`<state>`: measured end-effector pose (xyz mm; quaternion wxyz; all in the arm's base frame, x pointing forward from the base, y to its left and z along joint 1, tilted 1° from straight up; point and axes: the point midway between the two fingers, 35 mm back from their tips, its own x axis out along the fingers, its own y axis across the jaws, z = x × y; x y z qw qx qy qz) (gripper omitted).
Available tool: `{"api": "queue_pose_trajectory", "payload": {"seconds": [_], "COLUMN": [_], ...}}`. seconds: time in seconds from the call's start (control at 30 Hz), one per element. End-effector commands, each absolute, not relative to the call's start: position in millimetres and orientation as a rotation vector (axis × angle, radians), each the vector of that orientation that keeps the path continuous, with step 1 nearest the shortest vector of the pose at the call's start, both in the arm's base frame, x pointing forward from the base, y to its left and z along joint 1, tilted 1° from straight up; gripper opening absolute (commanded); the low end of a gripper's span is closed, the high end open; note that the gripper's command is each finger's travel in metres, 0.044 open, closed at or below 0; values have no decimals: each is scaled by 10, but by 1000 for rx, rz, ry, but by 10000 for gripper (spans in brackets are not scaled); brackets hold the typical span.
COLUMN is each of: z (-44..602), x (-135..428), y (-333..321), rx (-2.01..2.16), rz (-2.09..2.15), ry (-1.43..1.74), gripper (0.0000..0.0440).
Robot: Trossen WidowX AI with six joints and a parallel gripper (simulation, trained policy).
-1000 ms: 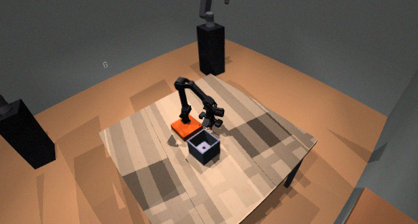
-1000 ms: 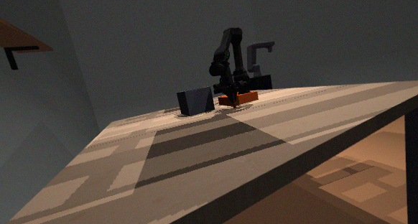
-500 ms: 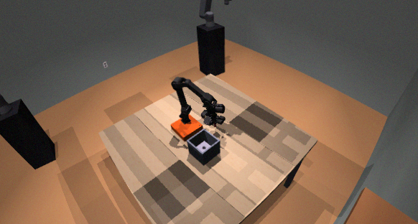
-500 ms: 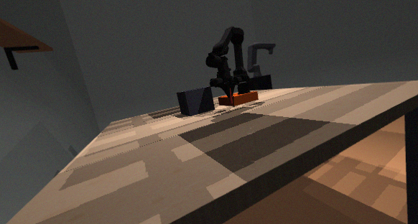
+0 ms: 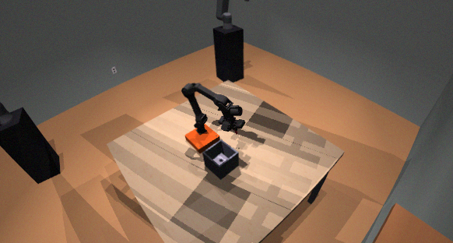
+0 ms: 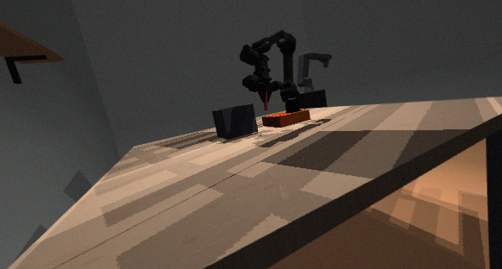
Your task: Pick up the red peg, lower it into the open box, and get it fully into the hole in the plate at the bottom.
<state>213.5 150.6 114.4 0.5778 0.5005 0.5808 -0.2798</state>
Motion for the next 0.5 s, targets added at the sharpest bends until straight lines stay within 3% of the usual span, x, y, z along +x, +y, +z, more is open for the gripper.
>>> {"api": "queue_pose_trajectory", "payload": {"seconds": [0.0, 0.47], "z": [1315, 1779], "x": [2209, 2500], "y": [1450, 948], "rx": [1177, 1168], "rz": [-621, -643], "ry": [1322, 1165], "gripper": [0, 0]}}
